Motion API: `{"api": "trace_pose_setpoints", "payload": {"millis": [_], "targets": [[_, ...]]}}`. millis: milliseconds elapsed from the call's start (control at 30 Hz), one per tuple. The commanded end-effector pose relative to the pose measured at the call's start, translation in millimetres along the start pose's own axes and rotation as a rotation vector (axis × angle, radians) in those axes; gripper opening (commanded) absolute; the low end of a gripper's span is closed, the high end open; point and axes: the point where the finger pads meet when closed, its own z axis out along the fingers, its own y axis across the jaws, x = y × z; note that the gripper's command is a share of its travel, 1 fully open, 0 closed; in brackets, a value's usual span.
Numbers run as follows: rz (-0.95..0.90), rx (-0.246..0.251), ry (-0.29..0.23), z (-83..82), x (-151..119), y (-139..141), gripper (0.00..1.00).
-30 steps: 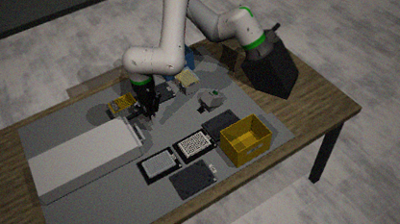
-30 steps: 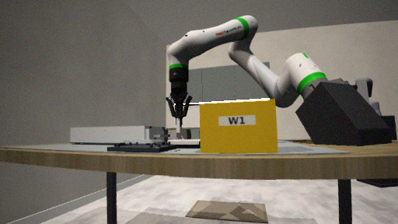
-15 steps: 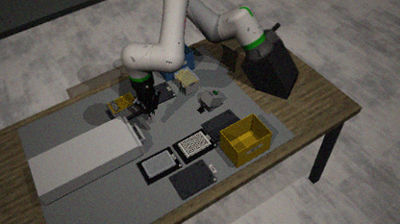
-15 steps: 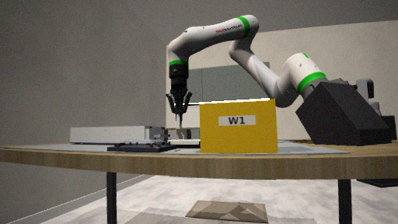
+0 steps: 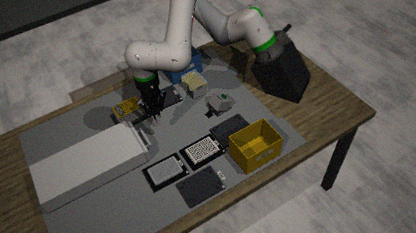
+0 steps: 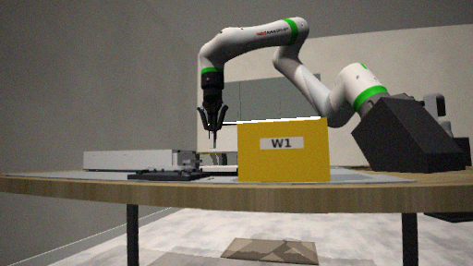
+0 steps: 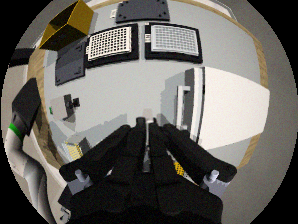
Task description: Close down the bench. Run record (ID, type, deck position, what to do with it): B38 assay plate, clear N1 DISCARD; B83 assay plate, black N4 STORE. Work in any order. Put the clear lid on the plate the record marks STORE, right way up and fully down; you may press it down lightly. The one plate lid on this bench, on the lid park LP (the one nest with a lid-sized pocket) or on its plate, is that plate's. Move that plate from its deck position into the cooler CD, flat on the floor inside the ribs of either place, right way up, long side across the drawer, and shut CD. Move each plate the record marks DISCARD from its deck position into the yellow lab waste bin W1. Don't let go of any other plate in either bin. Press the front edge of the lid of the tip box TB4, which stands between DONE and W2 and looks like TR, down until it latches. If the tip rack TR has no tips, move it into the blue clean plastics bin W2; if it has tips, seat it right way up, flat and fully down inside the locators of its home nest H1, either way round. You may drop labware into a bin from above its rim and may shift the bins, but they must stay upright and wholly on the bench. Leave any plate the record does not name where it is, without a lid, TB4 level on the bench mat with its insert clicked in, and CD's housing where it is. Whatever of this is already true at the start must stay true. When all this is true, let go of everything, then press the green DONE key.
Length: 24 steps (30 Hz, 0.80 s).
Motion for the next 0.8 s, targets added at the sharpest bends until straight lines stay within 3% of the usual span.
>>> {"api": "trace_pose_setpoints", "payload": {"millis": [0,767], "targets": [[0.000,0.000,0.000,-3.8,0.1,0.2,0.00],[0.000,0.000,0.000,-28.5,0.1,0.2,0.00]]}}
